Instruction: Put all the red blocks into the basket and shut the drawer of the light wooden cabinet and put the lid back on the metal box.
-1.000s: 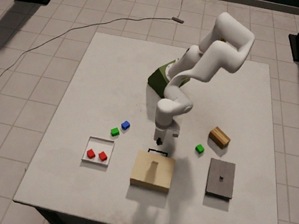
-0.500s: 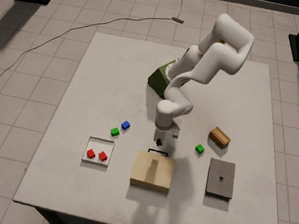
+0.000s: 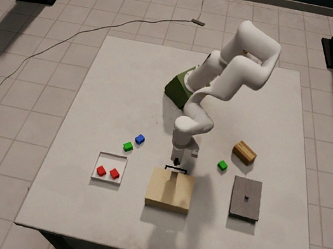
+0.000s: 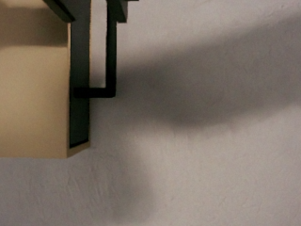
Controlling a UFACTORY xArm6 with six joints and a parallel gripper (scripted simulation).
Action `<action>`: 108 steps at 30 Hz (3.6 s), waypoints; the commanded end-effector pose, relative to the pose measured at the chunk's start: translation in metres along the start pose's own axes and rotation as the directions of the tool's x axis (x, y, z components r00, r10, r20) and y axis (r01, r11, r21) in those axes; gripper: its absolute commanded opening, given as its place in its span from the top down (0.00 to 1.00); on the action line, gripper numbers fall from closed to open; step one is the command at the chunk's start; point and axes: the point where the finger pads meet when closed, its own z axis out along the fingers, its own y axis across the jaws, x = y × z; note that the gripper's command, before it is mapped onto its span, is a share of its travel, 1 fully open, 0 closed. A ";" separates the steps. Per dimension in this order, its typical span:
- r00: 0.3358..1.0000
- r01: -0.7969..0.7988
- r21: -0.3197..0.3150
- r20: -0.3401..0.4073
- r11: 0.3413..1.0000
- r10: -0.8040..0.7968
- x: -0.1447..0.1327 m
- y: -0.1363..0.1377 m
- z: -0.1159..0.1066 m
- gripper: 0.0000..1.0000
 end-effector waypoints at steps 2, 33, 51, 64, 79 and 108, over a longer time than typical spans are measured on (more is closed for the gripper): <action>1.000 0.001 -0.005 -0.001 1.000 -0.001 0.000 0.002 0.019 0.76; 1.000 0.001 -0.005 -0.001 1.000 -0.001 0.001 0.003 0.053 0.76; 1.000 0.001 -0.005 -0.001 1.000 -0.001 0.001 0.004 0.053 0.76; 1.000 0.001 -0.005 -0.001 1.000 -0.001 0.001 0.004 0.053 0.76; 1.000 0.001 -0.005 -0.001 1.000 -0.001 0.001 0.004 0.059 0.76; 1.000 0.001 -0.005 -0.001 1.000 -0.001 0.001 0.004 0.079 0.76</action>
